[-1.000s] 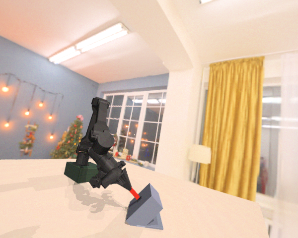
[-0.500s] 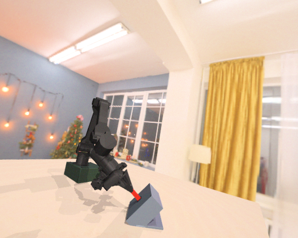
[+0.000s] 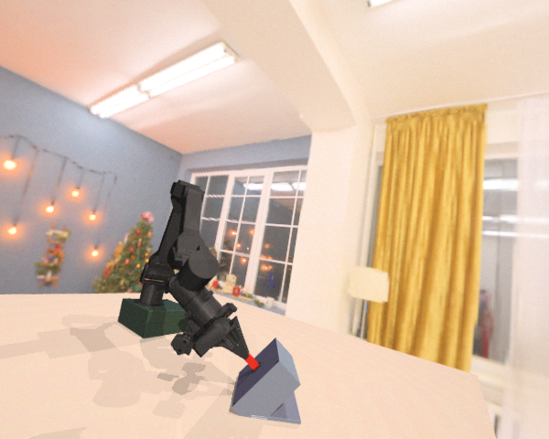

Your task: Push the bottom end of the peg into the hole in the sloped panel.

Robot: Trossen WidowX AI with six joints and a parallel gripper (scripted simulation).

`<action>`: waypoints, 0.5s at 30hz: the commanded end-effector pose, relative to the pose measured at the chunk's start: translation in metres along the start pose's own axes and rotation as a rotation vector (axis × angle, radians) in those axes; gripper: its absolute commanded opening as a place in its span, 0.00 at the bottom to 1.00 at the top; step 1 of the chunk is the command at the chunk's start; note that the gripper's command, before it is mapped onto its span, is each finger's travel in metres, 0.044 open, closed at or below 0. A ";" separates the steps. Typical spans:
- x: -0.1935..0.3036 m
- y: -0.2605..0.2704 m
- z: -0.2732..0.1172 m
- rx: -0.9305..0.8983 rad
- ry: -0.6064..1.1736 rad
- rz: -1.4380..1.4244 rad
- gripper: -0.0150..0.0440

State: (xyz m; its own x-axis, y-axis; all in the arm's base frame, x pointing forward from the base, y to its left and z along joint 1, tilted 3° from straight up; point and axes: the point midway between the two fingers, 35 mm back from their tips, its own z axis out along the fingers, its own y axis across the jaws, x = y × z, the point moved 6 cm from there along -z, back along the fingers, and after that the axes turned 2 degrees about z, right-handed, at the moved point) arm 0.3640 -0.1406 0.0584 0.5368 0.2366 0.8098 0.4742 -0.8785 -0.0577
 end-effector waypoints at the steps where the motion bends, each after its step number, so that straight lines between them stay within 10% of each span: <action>1: 0.000 0.001 0.003 -0.005 -0.001 0.003 0.25; 15: 0.000 0.001 0.011 -0.005 0.000 0.003 0.25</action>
State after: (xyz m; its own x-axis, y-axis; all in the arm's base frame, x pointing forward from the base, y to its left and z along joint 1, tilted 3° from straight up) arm 0.3704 -0.1365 0.0526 0.5373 0.2360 0.8097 0.4744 -0.8783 -0.0588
